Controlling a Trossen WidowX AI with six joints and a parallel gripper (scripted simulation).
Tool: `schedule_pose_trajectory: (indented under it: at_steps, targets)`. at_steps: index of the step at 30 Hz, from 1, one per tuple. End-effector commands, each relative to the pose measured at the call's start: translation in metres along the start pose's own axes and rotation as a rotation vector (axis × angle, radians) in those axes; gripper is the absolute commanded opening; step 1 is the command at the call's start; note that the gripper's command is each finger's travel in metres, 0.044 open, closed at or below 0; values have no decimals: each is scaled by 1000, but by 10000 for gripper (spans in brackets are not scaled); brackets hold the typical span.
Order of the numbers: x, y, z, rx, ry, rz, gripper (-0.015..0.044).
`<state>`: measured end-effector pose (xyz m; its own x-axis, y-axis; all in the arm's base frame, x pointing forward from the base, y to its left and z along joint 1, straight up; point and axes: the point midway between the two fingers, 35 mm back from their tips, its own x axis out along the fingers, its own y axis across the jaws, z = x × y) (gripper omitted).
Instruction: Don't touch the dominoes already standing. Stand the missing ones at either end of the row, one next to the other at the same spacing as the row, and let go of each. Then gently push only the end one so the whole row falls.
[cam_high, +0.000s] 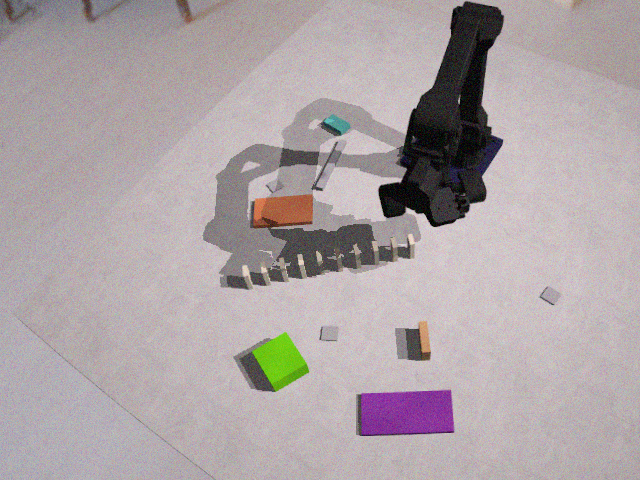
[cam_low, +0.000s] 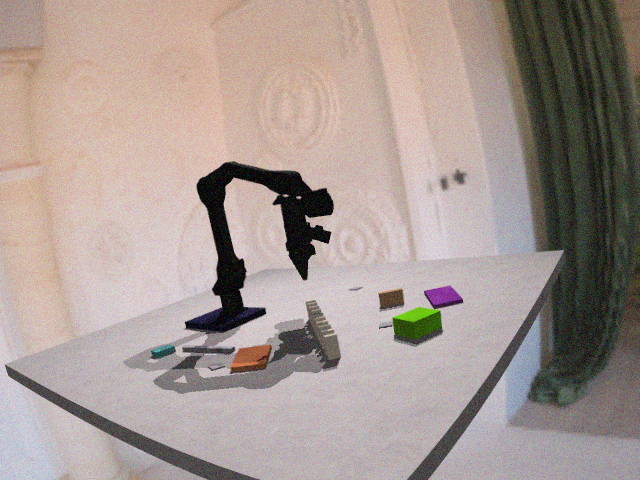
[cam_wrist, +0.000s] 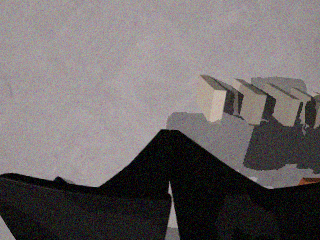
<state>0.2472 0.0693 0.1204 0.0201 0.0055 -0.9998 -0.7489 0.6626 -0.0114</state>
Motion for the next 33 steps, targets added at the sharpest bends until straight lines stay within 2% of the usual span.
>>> schedule_pose_trajectory:
  at_steps: [1,31,33]
  targets:
    - [0,0,0,-7,-4,1,0]
    - [0,0,0,-7,-4,1,0]
    - [11,0,2,-8,-4,1,0]
